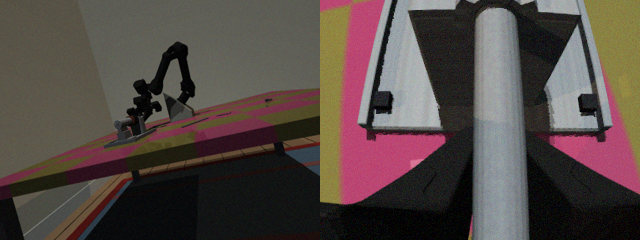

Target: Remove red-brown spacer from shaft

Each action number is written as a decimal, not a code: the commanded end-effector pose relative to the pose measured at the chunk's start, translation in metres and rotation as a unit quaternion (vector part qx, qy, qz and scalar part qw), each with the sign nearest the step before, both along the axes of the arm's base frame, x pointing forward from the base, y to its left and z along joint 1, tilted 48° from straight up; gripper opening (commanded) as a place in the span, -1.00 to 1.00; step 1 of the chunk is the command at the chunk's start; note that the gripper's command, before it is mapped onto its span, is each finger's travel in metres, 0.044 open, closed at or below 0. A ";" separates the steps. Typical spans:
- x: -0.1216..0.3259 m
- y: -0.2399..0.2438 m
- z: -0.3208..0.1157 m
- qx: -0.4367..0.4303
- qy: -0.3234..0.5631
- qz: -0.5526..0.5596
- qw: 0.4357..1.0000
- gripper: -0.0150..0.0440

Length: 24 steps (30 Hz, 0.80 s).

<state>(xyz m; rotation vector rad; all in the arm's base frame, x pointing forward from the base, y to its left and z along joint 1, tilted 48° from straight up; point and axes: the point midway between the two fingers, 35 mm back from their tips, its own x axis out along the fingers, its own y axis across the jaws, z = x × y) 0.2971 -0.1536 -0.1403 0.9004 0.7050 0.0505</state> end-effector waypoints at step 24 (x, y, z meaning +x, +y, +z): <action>-0.003 0.001 0.001 0.000 -0.001 0.001 1.000 -0.49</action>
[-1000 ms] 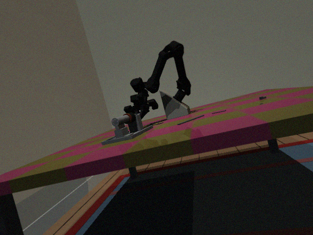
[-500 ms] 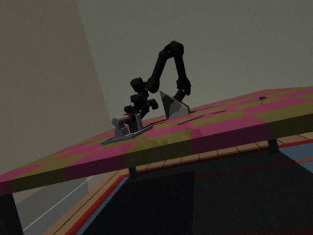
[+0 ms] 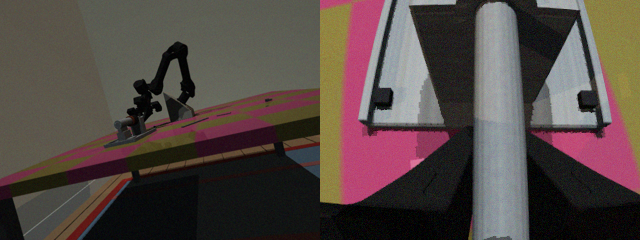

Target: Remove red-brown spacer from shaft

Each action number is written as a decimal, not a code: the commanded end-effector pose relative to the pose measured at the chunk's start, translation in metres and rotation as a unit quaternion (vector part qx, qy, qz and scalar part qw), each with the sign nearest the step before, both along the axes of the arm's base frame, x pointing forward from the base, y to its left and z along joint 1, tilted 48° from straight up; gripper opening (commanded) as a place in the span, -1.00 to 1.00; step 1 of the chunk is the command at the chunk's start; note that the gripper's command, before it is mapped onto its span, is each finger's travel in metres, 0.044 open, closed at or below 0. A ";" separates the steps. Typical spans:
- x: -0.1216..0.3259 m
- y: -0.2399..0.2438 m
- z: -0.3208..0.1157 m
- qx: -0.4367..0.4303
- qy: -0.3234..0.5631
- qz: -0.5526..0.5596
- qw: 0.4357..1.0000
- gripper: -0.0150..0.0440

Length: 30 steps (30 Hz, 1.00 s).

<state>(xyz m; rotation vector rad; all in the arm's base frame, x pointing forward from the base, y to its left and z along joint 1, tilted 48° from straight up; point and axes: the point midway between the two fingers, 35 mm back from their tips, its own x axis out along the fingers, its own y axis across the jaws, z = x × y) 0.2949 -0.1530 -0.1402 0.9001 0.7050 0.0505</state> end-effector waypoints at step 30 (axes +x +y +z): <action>-0.004 0.001 0.001 0.001 -0.001 0.001 1.000 -0.49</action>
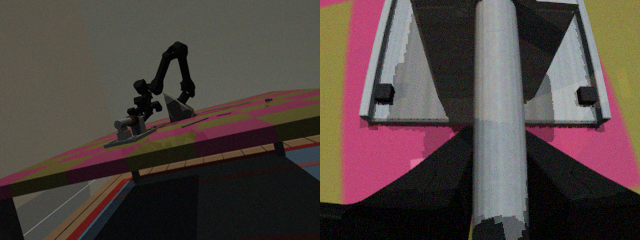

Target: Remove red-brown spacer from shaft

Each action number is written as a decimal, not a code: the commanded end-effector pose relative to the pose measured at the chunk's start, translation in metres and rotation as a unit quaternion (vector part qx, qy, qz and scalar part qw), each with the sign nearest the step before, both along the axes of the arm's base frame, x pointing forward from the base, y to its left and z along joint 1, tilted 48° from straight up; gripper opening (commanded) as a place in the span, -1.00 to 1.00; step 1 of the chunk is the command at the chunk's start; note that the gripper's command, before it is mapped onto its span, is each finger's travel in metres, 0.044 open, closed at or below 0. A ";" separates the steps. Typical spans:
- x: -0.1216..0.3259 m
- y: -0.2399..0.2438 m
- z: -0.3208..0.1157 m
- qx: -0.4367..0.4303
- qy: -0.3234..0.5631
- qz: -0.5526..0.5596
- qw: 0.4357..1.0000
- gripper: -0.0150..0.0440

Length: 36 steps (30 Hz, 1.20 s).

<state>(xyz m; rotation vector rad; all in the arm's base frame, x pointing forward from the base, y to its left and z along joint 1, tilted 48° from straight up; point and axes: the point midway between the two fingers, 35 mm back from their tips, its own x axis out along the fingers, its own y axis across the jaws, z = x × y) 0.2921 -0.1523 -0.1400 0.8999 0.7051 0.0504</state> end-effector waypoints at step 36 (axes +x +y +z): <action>-0.005 0.001 0.001 0.001 -0.001 0.001 1.000 -0.49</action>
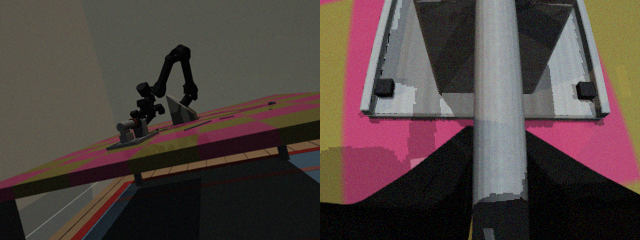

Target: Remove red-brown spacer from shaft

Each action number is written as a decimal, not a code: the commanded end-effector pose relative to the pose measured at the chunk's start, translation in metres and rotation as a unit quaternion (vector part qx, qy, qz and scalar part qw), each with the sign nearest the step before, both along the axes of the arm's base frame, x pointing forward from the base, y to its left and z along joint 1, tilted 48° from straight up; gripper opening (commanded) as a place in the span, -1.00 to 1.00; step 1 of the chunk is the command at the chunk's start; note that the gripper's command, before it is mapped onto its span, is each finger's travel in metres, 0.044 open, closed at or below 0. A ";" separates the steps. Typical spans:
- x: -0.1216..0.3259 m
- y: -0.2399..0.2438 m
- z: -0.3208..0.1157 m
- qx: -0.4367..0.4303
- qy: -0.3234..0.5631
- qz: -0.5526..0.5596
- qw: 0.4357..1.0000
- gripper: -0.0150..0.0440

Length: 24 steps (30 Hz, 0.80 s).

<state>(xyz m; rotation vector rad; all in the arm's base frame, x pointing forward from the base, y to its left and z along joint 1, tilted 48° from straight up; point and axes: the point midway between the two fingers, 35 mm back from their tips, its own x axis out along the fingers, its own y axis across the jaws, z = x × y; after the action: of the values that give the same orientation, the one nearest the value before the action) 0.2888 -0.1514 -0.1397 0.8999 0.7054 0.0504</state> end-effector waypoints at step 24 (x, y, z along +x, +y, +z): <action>-0.003 0.001 0.001 0.001 -0.001 0.001 1.000 -0.49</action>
<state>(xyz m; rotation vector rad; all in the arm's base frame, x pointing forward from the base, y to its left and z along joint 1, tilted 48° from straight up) 0.2866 -0.1507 -0.1396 0.8999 0.7056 0.0504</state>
